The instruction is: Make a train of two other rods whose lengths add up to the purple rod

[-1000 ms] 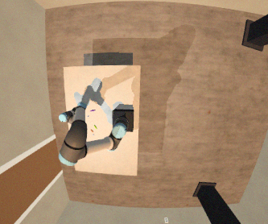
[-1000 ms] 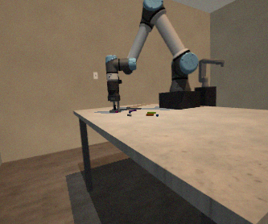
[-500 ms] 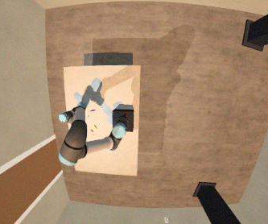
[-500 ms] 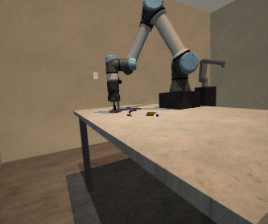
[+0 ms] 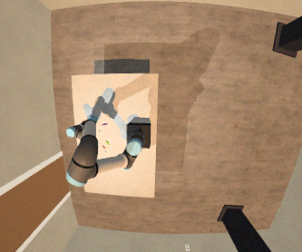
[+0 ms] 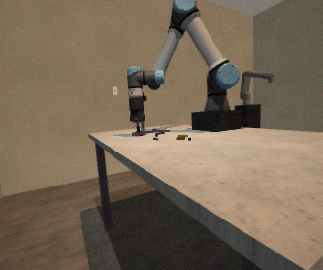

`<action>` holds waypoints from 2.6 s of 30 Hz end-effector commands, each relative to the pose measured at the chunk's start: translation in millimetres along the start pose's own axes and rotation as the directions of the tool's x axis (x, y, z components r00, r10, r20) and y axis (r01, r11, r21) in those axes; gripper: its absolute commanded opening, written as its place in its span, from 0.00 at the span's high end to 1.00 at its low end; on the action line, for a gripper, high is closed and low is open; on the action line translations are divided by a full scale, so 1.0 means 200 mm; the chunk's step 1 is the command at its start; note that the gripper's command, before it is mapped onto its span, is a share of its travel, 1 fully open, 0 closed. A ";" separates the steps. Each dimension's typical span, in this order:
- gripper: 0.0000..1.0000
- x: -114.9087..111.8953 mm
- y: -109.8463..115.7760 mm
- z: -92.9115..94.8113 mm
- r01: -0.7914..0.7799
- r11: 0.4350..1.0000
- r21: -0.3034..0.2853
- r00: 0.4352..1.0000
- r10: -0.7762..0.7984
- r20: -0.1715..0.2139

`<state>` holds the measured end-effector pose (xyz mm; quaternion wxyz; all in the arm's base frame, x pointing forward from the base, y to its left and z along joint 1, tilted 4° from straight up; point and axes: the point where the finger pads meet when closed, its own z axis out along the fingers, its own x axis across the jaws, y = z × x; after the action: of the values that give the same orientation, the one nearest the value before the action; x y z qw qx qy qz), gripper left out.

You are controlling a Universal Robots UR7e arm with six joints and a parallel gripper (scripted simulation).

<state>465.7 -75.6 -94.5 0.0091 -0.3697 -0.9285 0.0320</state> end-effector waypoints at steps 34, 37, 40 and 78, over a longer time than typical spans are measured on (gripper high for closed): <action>0.46 0.00 0.00 0.00 0.000 1.000 -0.001 1.000 0.000 0.001; 0.46 0.00 0.00 0.00 0.000 1.000 -0.001 1.000 0.000 0.001; 0.46 0.00 0.00 0.00 0.000 1.000 -0.001 1.000 0.000 0.001; 0.46 0.00 0.00 0.05 0.000 1.000 -0.001 1.000 0.000 0.001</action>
<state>465.9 -76.2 -101.3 0.0090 -0.3697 -0.9285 0.0320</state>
